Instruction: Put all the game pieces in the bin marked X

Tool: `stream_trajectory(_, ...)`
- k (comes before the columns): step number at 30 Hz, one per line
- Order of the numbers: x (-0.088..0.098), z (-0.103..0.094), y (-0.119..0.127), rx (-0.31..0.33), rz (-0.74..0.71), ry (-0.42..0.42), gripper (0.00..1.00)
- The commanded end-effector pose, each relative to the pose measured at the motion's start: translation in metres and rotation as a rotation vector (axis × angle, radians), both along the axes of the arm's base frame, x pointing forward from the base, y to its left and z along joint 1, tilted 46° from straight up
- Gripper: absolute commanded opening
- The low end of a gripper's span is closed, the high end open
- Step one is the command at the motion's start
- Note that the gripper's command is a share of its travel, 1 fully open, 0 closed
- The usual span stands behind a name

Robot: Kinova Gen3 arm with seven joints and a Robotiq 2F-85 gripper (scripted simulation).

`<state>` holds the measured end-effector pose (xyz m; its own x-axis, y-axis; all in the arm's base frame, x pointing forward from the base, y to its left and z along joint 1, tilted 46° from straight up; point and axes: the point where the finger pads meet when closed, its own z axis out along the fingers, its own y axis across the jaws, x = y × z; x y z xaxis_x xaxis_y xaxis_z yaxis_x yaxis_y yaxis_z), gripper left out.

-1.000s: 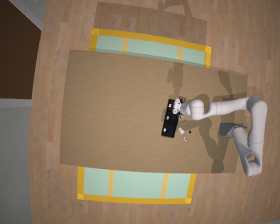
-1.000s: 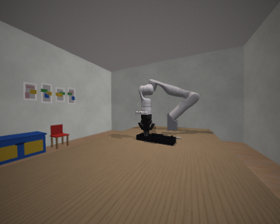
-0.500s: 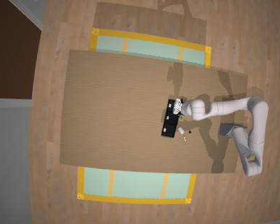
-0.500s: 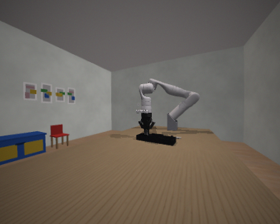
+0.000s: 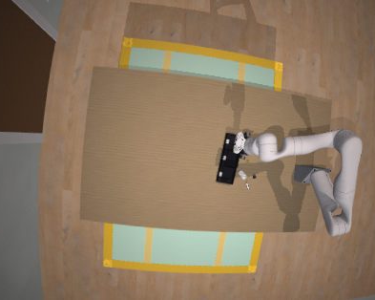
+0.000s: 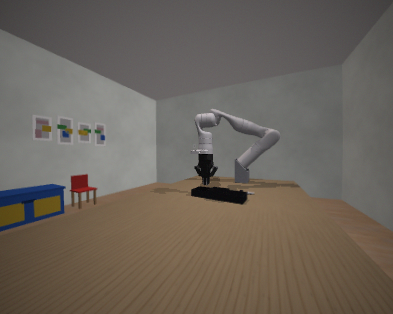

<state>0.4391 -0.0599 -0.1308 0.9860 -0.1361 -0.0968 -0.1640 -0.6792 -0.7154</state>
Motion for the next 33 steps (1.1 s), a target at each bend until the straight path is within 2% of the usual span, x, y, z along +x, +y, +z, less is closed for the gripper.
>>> stream_trajectory(1, 0.002, 0.008, -0.012, -0.008, -0.007, -0.004, 0.09)
stream_trajectory(8, 0.001, 0.014, -0.018, -0.008, -0.007, -0.004, 0.09)
stream_trajectory(23, 0.013, 0.067, 0.033, -0.008, -0.007, -0.004, 0.09)
stream_trajectory(27, 0.014, 0.074, 0.039, -0.008, -0.007, -0.004, 0.09)
stream_trajectory(33, 0.014, 0.068, 0.045, -0.008, -0.007, -0.005, 0.09)
